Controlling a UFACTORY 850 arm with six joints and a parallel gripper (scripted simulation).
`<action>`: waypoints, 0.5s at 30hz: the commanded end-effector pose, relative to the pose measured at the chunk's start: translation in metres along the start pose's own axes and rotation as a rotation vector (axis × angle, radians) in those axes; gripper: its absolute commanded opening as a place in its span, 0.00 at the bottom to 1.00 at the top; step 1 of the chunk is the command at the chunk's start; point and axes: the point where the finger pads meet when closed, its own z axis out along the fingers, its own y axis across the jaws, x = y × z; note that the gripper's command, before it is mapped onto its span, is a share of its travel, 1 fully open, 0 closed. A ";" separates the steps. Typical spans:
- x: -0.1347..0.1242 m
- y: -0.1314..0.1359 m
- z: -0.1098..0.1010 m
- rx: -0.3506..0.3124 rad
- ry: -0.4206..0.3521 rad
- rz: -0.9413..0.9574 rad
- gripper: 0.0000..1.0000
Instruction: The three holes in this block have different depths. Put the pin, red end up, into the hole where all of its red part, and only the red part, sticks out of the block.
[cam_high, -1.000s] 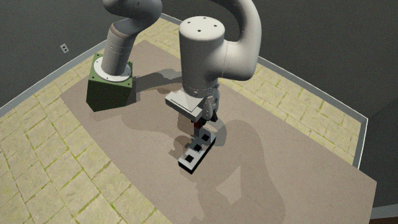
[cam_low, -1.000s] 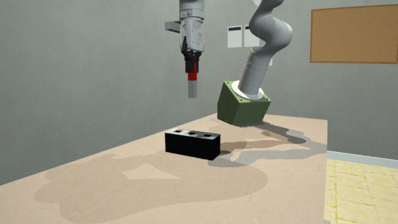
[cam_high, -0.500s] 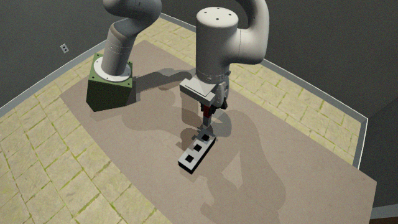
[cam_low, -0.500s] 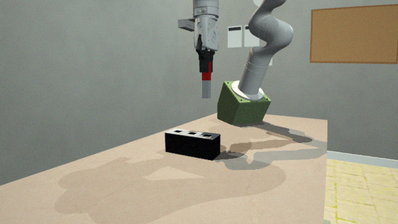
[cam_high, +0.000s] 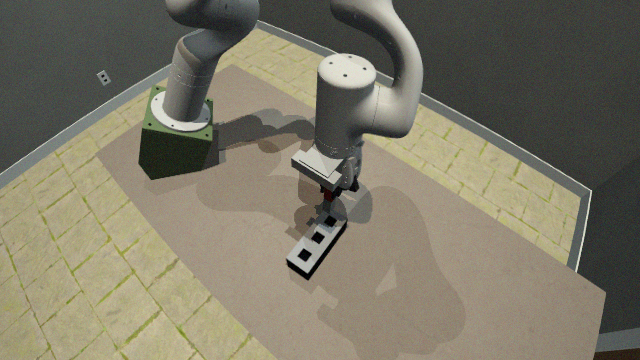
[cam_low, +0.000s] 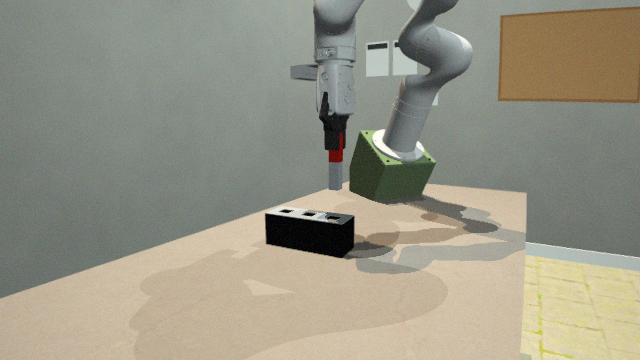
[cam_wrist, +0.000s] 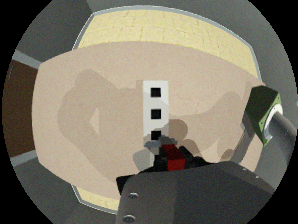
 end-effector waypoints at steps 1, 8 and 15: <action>0.001 -0.010 0.027 0.020 -0.006 -0.005 0.00; 0.001 -0.010 0.027 0.020 -0.006 -0.005 0.00; 0.001 -0.010 0.048 0.020 -0.006 -0.006 0.00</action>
